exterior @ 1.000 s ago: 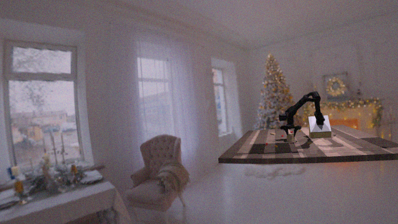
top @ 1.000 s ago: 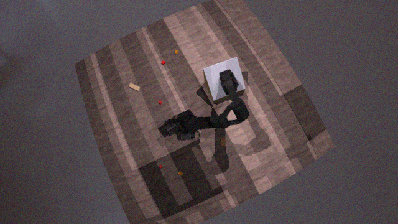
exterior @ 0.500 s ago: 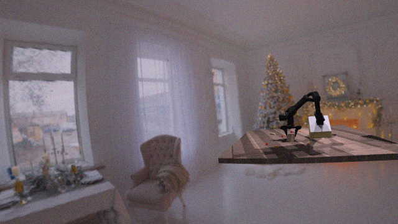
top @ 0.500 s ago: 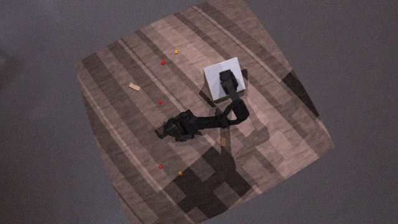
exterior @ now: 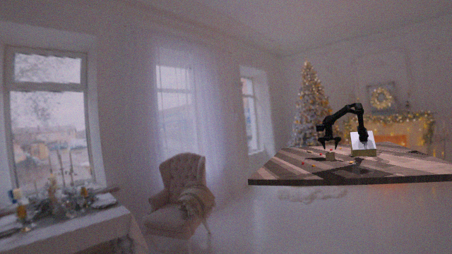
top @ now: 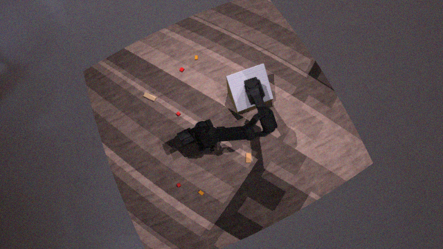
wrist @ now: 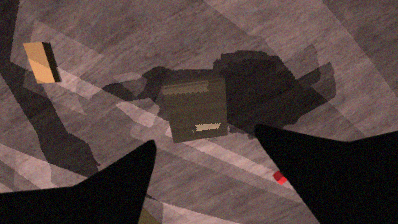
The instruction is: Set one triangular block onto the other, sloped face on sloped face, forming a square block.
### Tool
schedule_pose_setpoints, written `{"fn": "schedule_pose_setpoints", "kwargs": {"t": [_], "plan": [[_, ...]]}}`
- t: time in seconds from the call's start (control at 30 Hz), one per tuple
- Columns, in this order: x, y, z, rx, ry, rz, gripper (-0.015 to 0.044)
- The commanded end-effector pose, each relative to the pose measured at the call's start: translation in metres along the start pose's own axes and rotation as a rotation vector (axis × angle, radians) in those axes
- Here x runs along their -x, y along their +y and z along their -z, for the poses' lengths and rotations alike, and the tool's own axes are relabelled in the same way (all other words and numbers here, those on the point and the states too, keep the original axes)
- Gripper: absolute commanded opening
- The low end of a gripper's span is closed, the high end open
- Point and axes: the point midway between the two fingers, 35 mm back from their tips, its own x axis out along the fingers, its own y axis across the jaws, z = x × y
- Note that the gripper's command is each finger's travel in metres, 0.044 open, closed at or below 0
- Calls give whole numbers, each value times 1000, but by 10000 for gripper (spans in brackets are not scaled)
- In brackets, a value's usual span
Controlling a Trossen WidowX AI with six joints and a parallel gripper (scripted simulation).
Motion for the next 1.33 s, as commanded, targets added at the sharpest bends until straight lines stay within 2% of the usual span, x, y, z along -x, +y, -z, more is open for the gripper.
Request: {"fn": "schedule_pose_setpoints", "kwargs": {"t": [0.0, 1.3], "plan": [[63, 5, -2, 8, -18, 11, 440], [60, 2, -1, 3, -13, 17, 440]]}}
